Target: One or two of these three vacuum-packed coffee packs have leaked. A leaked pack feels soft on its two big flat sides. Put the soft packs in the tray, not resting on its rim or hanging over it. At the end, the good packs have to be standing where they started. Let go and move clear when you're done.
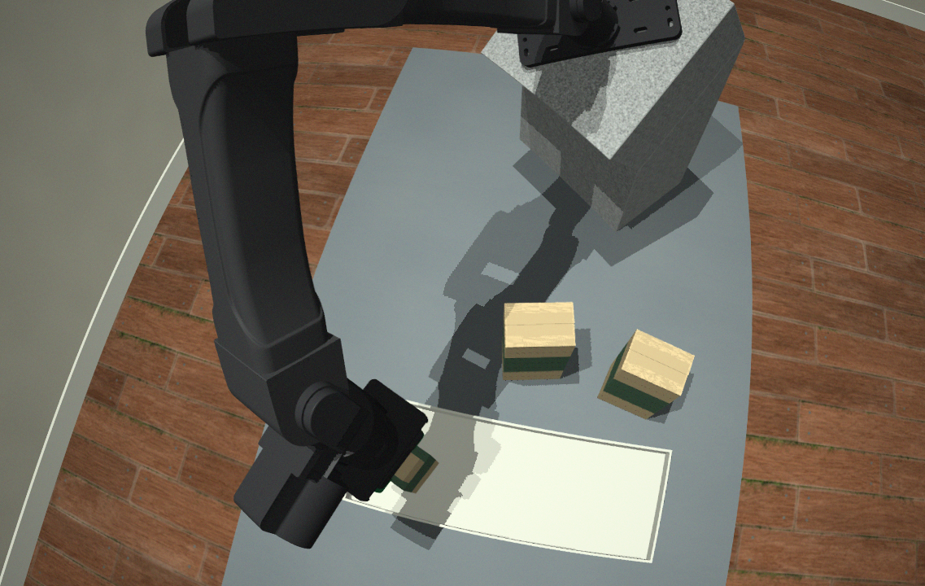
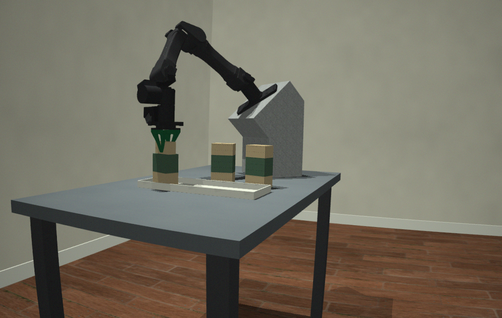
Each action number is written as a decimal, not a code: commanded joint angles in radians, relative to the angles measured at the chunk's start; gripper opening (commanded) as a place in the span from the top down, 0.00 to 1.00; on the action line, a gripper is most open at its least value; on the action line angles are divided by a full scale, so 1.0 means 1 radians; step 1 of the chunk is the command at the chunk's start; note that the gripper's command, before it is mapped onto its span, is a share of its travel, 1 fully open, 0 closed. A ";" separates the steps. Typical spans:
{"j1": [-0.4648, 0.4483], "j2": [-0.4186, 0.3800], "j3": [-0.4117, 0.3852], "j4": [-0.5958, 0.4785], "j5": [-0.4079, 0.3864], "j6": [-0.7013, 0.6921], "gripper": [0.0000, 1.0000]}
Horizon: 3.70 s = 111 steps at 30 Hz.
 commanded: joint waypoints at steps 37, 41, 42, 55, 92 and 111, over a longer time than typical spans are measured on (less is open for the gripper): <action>0.009 -0.025 0.024 -0.007 0.006 -0.004 0.21; 0.009 -0.025 0.024 -0.007 0.006 -0.004 0.21; 0.009 -0.025 0.024 -0.007 0.006 -0.004 0.21; 0.009 -0.025 0.024 -0.007 0.006 -0.004 0.21; 0.111 -0.207 -0.012 -0.204 0.068 0.053 0.21; 0.411 -0.485 -0.773 0.108 0.235 -0.164 0.21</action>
